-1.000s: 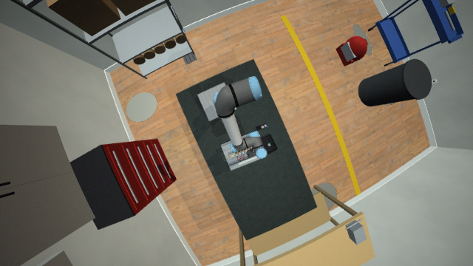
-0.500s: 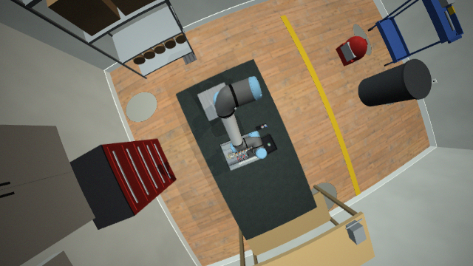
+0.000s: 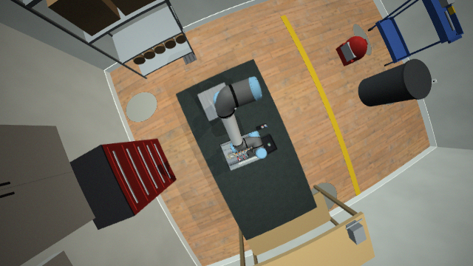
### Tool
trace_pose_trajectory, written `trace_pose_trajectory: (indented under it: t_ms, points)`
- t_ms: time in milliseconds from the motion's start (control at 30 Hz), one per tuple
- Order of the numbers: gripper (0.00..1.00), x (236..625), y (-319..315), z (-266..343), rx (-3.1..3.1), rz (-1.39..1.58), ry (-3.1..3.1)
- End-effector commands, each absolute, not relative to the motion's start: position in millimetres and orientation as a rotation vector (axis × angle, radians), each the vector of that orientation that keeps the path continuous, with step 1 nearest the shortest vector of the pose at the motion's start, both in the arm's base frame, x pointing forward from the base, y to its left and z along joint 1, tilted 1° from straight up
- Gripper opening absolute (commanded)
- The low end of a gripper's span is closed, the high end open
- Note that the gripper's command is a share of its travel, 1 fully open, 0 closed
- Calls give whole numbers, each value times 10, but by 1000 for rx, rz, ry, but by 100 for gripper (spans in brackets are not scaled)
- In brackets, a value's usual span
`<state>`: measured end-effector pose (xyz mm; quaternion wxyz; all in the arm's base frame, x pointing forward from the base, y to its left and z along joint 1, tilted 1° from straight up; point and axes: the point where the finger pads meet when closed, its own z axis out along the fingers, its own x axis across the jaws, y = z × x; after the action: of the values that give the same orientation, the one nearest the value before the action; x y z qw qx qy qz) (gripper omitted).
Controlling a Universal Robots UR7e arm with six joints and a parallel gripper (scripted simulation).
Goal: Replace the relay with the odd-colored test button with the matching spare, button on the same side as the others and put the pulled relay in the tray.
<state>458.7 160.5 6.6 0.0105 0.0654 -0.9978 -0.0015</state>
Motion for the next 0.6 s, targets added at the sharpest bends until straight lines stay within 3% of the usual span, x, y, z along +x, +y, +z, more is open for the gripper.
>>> trace_pose_trajectory:
  t_ms: [0,567]
  points:
    - [0,4576,1604,55,205,-5,-3112]
    - [0,4569,1604,39,205,-5,-3112]
